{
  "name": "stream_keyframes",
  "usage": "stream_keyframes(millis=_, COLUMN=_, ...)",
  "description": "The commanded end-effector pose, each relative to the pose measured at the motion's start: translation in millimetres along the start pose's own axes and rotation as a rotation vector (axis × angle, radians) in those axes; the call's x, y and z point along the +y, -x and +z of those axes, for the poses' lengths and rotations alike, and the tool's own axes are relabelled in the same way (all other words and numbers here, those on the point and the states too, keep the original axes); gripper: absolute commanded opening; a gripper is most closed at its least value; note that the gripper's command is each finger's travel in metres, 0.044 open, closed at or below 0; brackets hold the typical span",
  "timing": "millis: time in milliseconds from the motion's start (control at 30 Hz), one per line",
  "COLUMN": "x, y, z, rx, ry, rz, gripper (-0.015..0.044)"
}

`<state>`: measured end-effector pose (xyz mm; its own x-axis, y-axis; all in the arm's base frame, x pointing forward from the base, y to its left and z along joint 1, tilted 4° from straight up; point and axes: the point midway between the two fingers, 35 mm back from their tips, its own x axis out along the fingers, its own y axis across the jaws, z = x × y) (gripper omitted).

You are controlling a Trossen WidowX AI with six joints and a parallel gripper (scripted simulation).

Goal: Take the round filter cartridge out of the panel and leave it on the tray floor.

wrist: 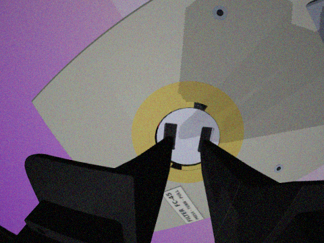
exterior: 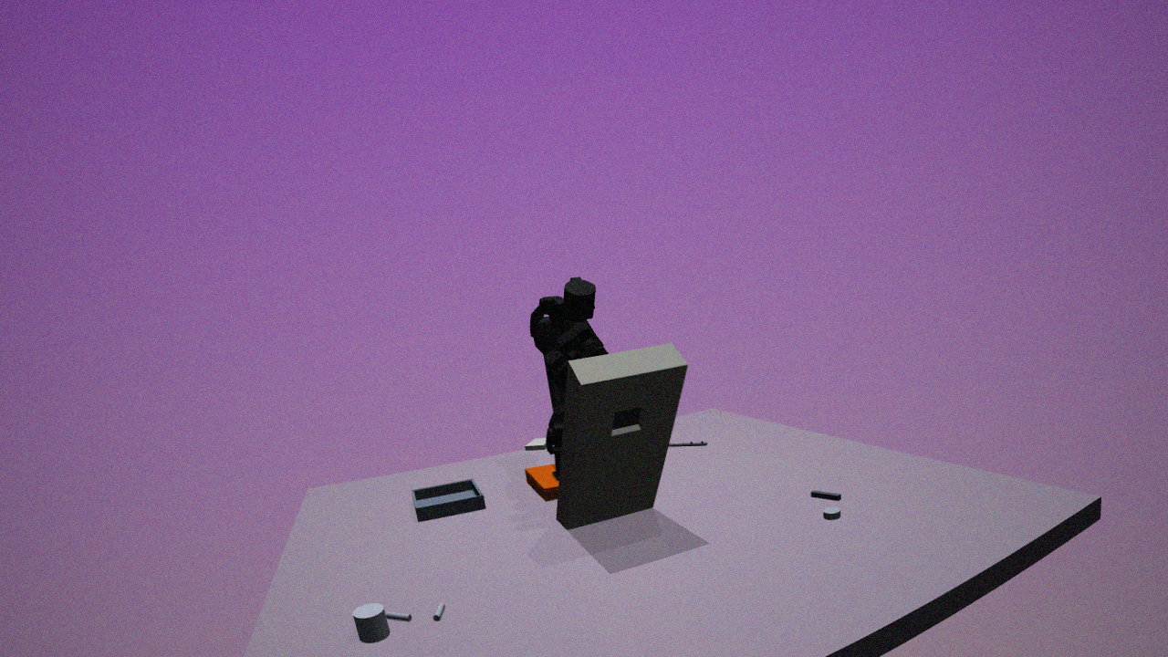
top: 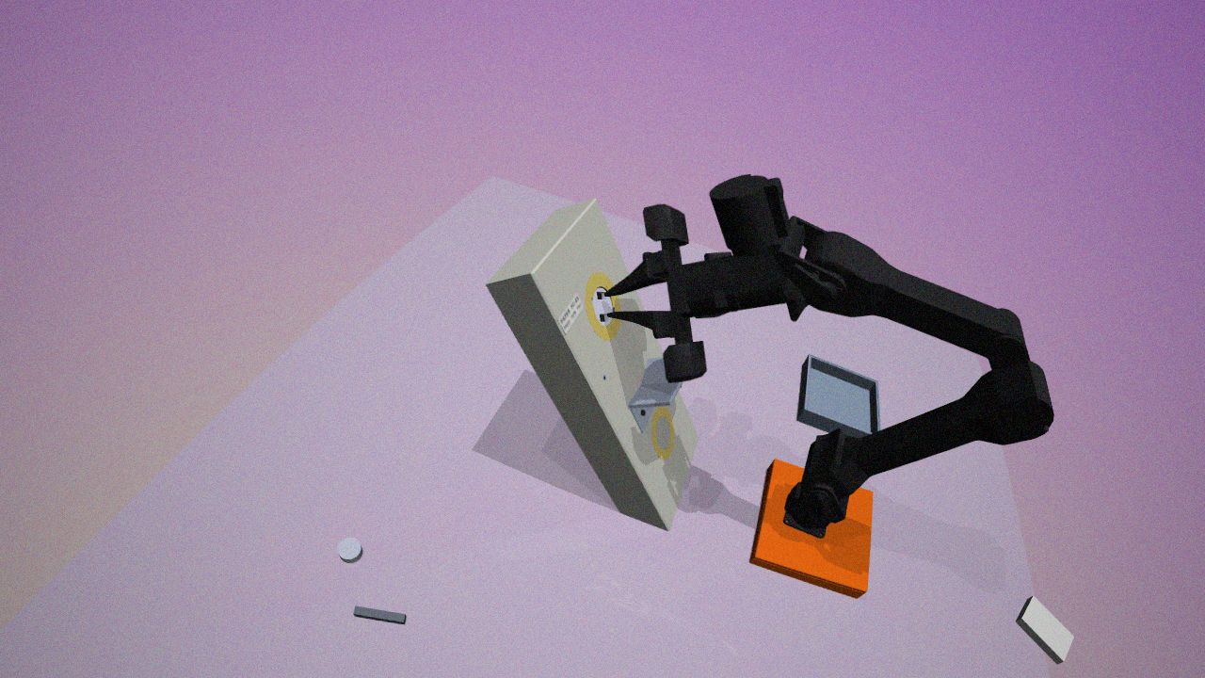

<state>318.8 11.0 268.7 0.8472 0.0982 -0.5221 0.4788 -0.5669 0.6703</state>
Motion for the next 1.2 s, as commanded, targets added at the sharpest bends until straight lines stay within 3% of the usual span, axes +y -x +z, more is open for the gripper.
stream_keyframes(millis=0, x=-1.6, y=-1.3, z=2.3, rx=-0.005, ry=-0.006, rz=-0.001, gripper=0.0096)
stream_keyframes(millis=1167, x=0.0, y=-4.2, z=1.1, rx=-0.004, ry=-0.006, rz=0.0, gripper=0.0096)
